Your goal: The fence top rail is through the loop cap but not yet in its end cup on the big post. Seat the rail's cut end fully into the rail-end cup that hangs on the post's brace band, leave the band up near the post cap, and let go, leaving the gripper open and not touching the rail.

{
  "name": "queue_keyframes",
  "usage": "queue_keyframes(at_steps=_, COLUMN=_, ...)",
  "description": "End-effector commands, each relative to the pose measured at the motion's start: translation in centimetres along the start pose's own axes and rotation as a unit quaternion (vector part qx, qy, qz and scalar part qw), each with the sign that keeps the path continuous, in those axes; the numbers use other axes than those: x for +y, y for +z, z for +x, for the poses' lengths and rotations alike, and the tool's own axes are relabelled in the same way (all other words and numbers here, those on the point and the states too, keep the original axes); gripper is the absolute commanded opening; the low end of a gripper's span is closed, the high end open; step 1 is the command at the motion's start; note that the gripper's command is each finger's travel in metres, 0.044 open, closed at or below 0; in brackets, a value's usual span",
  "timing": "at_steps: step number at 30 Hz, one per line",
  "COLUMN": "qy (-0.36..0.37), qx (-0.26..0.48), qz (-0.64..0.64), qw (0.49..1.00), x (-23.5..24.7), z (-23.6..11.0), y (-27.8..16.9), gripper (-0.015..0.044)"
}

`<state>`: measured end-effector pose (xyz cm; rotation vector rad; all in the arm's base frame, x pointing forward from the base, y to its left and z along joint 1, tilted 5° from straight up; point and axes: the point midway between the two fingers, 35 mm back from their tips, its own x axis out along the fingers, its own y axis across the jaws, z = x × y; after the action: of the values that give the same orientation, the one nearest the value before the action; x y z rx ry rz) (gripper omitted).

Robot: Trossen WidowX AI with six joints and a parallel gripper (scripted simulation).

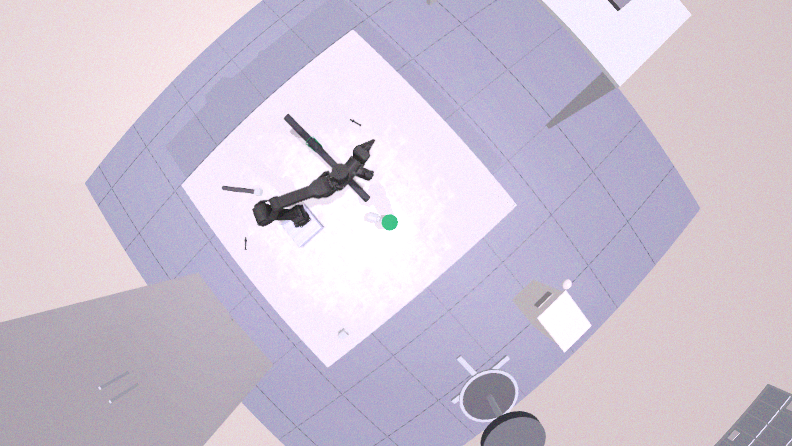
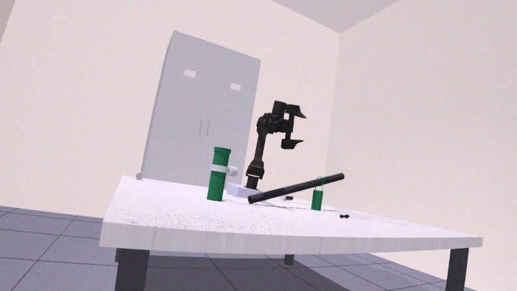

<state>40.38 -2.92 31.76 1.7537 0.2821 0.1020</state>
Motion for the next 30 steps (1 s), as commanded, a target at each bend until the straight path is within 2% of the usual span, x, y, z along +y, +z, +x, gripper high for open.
queue_keyframes(at_steps=1, qy=-0.221, qx=-0.036, qz=-0.323, qw=0.92, x=-4.5, z=-4.7, y=0.9, gripper=0.044)
queue_keyframes(at_steps=11, qy=-0.341, qx=0.04, qz=-0.492, qw=0.8, x=-7.3, z=-8.9, y=0.5, gripper=0.044)
queue_keyframes(at_steps=22, qy=-0.406, qx=0.15, qz=-0.615, qw=0.66, x=-9.1, z=-13.0, y=-0.3, gripper=0.044)
queue_keyframes(at_steps=30, qy=-0.409, qx=0.157, qz=-0.62, qw=0.651, x=-9.2, z=-13.3, y=-0.3, gripper=0.044)
